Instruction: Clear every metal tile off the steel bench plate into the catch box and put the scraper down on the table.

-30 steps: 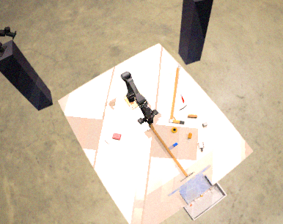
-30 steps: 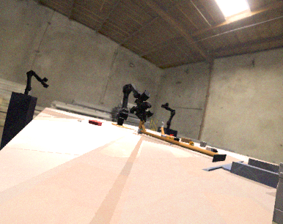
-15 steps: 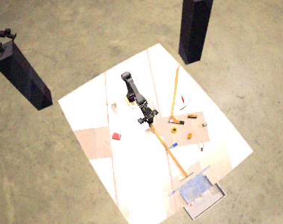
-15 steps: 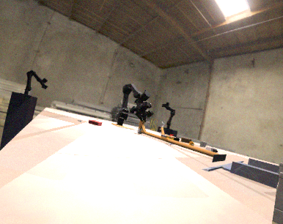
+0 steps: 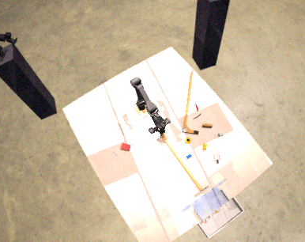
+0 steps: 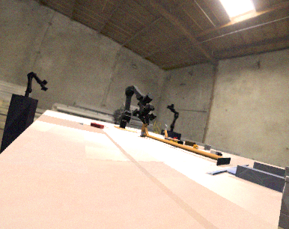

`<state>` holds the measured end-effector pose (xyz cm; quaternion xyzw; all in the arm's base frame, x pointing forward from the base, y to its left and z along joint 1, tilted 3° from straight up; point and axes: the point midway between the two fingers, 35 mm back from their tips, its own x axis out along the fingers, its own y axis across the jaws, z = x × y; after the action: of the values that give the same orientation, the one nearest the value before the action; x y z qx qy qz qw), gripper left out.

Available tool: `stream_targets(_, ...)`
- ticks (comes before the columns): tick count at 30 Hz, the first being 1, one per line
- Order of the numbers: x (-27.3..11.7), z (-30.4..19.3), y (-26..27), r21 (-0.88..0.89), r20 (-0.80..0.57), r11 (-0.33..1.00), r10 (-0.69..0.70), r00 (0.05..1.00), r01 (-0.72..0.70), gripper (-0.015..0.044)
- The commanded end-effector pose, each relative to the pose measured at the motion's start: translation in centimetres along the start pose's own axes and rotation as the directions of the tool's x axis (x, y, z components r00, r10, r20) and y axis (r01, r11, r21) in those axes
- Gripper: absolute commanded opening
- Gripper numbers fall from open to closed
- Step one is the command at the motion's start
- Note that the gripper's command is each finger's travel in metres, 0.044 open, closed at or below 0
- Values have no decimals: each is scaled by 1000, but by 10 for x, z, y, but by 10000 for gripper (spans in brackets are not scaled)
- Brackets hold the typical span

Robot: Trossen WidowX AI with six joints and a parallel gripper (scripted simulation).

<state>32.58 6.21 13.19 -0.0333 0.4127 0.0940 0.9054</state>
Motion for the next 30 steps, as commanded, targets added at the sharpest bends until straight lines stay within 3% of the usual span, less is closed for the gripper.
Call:
stream_targets(1, -3, 1, 0, 0, 10, 1000, 1, 1000, -1, 0)
stream_targets(16, 0, 0, -5, -1, 10, 1000, 1, 1000, -1, 0)
stream_targets(30, 0, -1, -2, 6, 3, 1000, 8, 1000, -8, 367)
